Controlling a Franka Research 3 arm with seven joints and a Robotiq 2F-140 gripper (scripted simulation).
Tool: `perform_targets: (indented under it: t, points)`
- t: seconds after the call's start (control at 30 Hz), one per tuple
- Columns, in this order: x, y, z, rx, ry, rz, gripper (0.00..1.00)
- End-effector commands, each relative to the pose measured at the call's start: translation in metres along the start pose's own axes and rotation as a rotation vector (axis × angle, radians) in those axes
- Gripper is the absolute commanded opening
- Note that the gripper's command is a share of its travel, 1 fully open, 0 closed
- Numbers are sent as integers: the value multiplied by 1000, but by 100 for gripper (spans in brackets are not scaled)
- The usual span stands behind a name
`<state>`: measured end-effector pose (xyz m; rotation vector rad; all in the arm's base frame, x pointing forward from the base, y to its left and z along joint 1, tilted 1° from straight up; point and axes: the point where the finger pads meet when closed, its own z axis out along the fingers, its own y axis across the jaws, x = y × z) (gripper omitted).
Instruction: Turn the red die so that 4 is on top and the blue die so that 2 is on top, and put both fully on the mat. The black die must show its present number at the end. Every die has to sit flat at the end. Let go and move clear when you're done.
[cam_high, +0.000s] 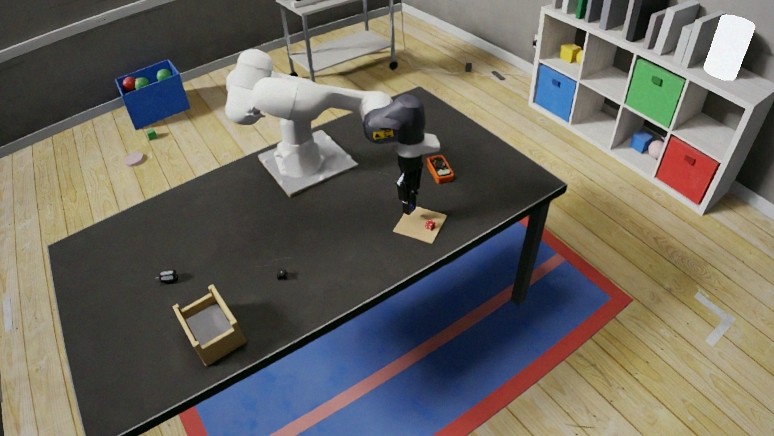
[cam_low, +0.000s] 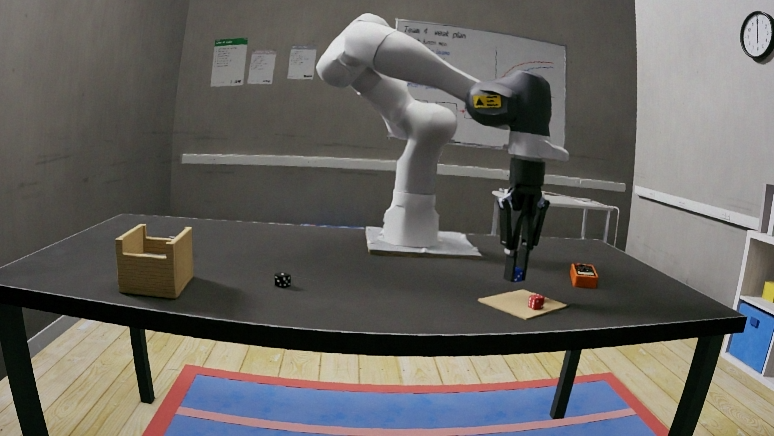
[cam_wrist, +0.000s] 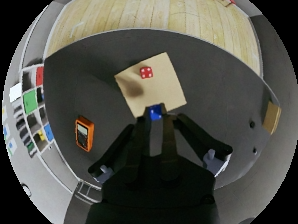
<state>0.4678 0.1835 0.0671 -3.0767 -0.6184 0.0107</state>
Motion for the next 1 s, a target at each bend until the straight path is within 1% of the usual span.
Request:
perform_targets:
  t: [0.0,0.33,0.97]
  points:
    - [7,-3,14,5,20,16,21]
    - [7,-3,31,5,20,16,21]
    - [7,-3,31,5,20,16,21]
